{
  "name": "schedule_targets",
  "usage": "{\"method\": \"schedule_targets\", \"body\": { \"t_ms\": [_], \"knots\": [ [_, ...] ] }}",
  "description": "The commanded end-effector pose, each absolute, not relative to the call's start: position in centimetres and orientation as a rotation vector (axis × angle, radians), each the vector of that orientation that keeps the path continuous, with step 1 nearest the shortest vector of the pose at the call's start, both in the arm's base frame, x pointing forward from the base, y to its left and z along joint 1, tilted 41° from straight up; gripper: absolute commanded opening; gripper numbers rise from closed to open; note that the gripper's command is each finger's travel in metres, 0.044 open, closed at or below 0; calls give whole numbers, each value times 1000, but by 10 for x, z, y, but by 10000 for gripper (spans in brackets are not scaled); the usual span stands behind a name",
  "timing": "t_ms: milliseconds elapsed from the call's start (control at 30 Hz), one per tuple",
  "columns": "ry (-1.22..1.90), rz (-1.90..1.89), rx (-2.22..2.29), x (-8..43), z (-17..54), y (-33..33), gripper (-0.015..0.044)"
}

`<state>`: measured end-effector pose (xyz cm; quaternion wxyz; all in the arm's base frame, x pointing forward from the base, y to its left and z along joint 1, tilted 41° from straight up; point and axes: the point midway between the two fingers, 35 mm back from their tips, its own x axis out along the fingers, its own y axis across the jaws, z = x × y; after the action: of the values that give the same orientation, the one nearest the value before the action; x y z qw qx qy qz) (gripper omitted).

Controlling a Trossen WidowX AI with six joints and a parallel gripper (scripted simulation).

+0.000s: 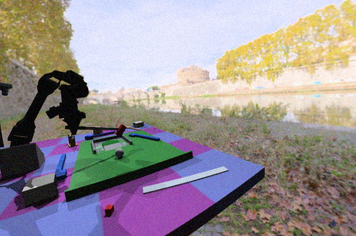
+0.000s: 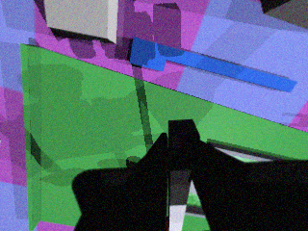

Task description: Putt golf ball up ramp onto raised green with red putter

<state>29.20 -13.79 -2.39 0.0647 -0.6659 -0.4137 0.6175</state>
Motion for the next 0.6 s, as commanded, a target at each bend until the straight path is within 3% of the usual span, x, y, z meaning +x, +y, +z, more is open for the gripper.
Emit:
{"method": "schedule_targets", "body": {
  "t_ms": [0, 267, 567],
  "knots": [
    [-1129, 1893, -1968, 287, -38, -156, 0],
    [-888, 1941, -1848, 269, -71, -190, 0],
    [-883, 1941, -1846, 267, -86, -179, 0]
  ]
}}
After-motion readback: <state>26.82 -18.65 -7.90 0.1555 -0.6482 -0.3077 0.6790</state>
